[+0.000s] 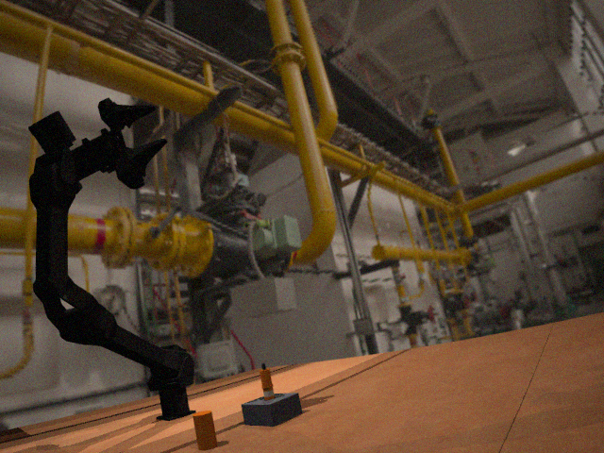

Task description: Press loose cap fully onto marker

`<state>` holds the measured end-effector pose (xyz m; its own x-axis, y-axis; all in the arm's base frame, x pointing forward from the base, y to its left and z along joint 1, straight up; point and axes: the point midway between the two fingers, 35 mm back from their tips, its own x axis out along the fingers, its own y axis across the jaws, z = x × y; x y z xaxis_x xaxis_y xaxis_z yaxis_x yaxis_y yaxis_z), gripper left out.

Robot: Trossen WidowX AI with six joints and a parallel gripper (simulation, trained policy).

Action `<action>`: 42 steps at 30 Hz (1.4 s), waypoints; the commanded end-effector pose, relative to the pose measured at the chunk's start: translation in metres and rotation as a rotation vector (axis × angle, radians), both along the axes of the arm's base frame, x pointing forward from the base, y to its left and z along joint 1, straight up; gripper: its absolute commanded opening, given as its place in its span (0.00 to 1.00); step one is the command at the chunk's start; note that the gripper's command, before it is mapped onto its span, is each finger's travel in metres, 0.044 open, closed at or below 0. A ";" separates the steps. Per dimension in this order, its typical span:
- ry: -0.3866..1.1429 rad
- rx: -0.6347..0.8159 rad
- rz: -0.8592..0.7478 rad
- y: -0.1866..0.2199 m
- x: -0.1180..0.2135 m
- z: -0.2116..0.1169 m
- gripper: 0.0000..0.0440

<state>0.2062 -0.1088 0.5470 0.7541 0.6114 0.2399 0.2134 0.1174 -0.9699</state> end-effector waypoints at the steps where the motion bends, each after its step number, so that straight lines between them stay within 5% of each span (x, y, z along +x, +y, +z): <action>1: -0.003 -0.006 0.002 0.002 -0.001 -0.001 0.85; 8: -0.041 -0.055 0.020 0.017 -0.015 -0.003 0.51; 42: -0.088 -0.288 0.105 0.088 -0.063 -0.037 0.66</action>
